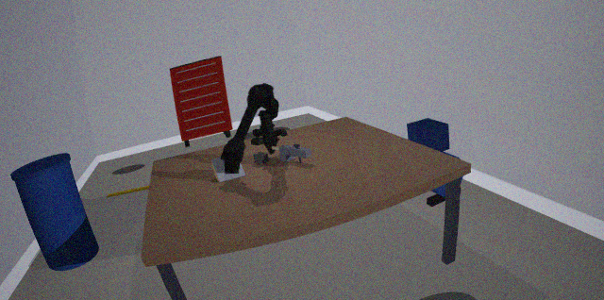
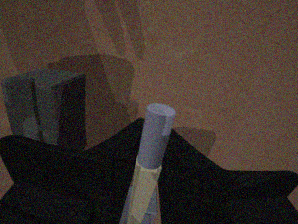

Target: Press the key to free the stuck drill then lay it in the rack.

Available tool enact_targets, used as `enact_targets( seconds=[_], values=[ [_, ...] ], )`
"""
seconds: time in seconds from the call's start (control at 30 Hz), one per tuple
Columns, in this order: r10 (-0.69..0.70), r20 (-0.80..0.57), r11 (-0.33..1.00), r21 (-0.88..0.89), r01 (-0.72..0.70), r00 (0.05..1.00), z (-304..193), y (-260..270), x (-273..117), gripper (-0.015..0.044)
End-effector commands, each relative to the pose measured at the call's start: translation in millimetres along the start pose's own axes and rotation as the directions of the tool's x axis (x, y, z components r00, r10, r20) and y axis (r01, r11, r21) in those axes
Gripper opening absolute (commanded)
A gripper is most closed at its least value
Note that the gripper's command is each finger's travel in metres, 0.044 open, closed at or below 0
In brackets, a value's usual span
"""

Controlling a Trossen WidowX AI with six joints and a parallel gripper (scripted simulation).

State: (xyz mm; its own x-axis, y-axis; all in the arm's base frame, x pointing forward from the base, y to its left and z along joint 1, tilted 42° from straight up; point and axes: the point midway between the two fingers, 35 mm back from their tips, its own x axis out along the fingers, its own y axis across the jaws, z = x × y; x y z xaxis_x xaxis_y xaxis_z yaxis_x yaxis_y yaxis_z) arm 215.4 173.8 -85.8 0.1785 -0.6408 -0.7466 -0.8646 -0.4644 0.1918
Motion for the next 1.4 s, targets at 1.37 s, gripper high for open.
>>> enact_targets(
  seconds=[1.37],
  values=[
    [-0.007,0.008,1.0,0.008,0.007,1.0,23.5,4.2,-16.3,0.0]
  ],
)
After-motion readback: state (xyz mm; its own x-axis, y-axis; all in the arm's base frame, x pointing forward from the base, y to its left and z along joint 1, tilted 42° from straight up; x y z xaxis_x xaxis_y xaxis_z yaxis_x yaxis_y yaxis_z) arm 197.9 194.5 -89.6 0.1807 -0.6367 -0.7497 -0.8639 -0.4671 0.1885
